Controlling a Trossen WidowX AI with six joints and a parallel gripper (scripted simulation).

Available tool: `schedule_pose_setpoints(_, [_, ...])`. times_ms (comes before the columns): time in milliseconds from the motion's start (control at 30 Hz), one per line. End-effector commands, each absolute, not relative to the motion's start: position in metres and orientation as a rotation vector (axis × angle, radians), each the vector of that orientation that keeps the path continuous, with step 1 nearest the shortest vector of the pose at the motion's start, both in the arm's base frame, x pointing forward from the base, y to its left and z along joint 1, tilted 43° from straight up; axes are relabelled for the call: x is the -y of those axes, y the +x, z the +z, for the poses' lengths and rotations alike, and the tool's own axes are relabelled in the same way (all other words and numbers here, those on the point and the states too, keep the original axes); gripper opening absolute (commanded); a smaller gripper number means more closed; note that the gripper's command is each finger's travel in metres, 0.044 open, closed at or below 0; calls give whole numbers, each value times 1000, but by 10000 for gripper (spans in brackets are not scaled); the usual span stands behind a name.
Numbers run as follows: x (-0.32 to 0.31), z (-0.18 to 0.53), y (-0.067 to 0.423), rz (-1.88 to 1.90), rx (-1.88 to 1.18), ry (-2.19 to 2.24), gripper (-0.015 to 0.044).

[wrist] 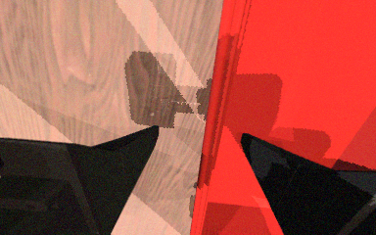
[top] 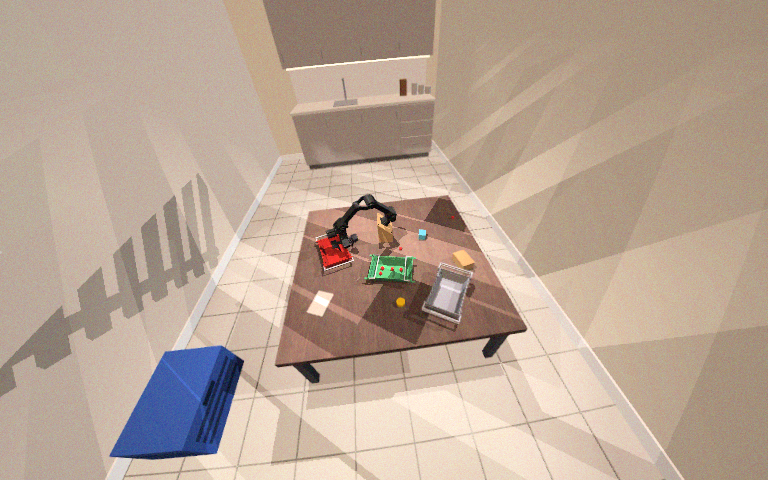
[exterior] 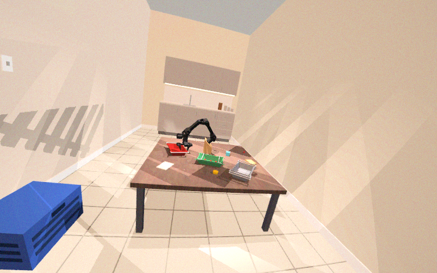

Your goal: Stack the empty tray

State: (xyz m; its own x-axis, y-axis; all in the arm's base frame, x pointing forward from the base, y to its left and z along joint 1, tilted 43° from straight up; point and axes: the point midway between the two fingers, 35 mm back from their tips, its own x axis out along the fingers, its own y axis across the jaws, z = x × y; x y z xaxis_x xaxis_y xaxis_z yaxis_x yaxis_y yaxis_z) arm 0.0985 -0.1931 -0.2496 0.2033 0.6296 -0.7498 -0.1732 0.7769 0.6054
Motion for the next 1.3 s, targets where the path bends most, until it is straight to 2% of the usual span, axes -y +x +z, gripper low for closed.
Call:
schedule_pose_setpoints(0, [192,-250,99,581,-1247,443,352])
schedule_pose_setpoints(267, [192,-250,99,581,-1247,443,235])
schedule_pose_setpoints(1267, [192,-250,99,581,-1247,443,35])
